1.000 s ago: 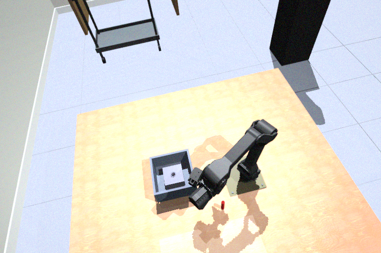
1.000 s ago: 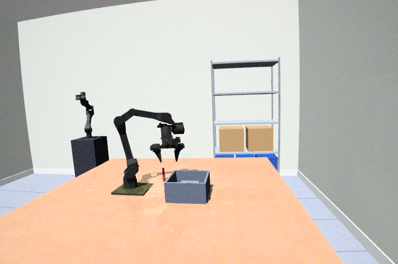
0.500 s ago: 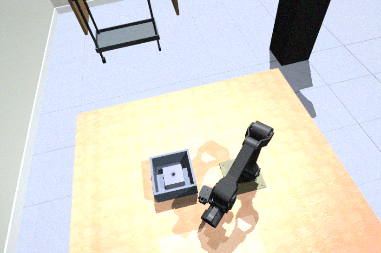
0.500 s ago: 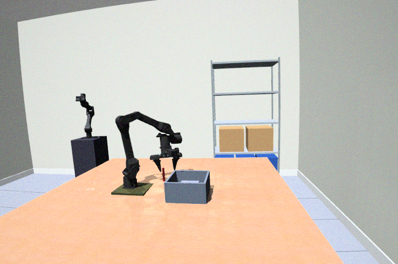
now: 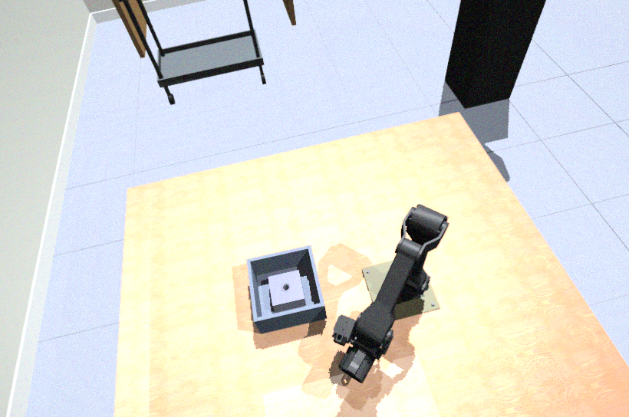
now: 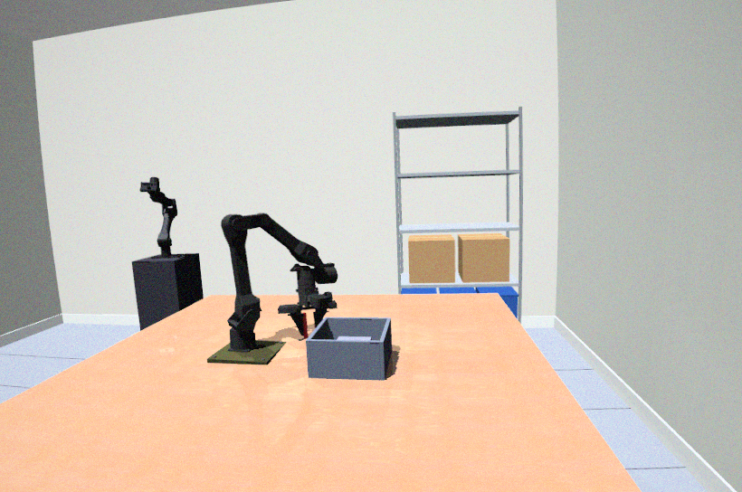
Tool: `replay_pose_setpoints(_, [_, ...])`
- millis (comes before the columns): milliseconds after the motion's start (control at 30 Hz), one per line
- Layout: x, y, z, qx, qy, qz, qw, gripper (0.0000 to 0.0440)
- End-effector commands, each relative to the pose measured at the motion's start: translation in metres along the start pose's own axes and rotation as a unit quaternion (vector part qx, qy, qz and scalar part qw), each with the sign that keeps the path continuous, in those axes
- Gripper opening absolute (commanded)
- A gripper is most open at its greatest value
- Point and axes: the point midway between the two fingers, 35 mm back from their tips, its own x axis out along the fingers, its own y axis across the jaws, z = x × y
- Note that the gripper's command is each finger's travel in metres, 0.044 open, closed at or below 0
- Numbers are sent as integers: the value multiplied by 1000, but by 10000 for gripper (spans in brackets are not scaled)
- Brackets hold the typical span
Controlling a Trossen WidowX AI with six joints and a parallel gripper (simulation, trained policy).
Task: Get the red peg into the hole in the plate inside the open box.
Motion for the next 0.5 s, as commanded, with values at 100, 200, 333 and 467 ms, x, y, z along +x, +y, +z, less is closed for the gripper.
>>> replay_pose_setpoints(100, [10, -6, -3, -7, 10, -26, 1000, 79])
replay_pose_setpoints(200, [11, -7, -4, -9, 12, -34, 999, 18])
replay_pose_setpoints(333, [-1, -5, 9, -14, -9, -30, 999, 0])
replay_pose_setpoints(467, [-18, -6, 21, -17, -28, -25, 999, 0])
